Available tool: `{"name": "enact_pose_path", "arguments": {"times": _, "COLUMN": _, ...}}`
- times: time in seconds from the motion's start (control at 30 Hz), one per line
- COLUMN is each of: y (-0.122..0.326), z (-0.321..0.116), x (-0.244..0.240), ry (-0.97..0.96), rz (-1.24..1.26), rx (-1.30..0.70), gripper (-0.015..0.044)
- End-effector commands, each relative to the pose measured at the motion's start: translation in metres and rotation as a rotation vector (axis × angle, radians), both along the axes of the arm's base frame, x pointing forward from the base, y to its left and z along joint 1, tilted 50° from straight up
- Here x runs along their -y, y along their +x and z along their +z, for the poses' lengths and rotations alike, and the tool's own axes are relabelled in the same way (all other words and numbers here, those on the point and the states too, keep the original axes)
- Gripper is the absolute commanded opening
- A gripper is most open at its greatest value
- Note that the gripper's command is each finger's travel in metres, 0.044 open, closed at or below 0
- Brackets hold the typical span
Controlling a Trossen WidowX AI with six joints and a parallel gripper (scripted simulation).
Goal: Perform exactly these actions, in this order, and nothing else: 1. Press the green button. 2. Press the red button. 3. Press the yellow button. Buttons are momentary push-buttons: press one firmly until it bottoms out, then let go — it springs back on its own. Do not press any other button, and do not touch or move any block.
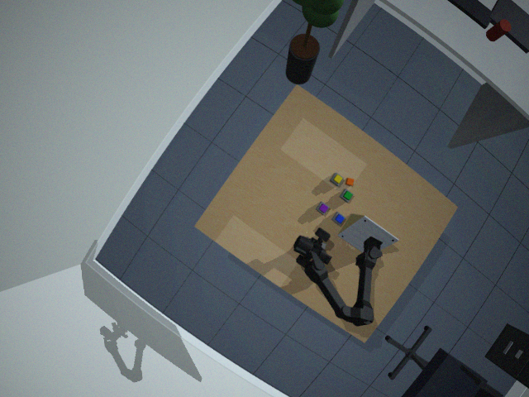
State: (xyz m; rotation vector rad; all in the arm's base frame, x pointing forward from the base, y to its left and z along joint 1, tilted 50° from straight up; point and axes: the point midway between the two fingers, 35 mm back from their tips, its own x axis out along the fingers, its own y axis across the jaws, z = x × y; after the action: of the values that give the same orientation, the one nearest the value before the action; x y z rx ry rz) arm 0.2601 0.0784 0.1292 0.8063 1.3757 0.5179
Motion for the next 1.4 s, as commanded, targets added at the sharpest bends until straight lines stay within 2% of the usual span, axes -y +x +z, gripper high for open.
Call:
{"name": "enact_pose_path", "arguments": {"times": 0.0, "y": -0.001, "z": 0.000, "x": -0.002, "ry": 0.006, "rz": 0.001, "rx": -0.005, "gripper": 0.0020}}
{"name": "enact_pose_path", "arguments": {"times": 0.23, "y": -0.001, "z": 0.000, "x": -0.002, "ry": 0.006, "rz": 0.001, "rx": -0.005, "gripper": 0.0020}}
{"name": "enact_pose_path", "arguments": {"times": 0.37, "y": -0.005, "z": 0.019, "x": 0.021, "ry": 0.003, "rz": 0.001, "rx": -0.006, "gripper": 0.0020}}
{"name": "enact_pose_path", "arguments": {"times": 0.53, "y": -0.006, "z": 0.022, "x": 0.024, "ry": 0.003, "rz": 0.001, "rx": -0.006, "gripper": 0.0020}}
{"name": "enact_pose_path", "arguments": {"times": 0.73, "y": -0.014, "z": 0.058, "x": 0.067, "ry": 0.001, "rz": 0.001, "rx": -0.009, "gripper": 0.0020}}
{"name": "enact_pose_path", "arguments": {"times": 0.9, "y": -0.014, "z": 0.060, "x": 0.069, "ry": 0.002, "rz": 0.001, "rx": -0.009, "gripper": 0.0020}}
{"name": "enact_pose_path", "arguments": {"times": 1.1, "y": 0.015, "z": 0.023, "x": 0.119, "ry": -0.048, "rz": 0.002, "rx": 0.029, "gripper": 0.0020}}
{"name": "enact_pose_path", "arguments": {"times": 1.37, "y": 0.040, "z": -0.053, "x": 0.207, "ry": -0.056, "rz": -0.004, "rx": 0.007, "gripper": 0.0020}}
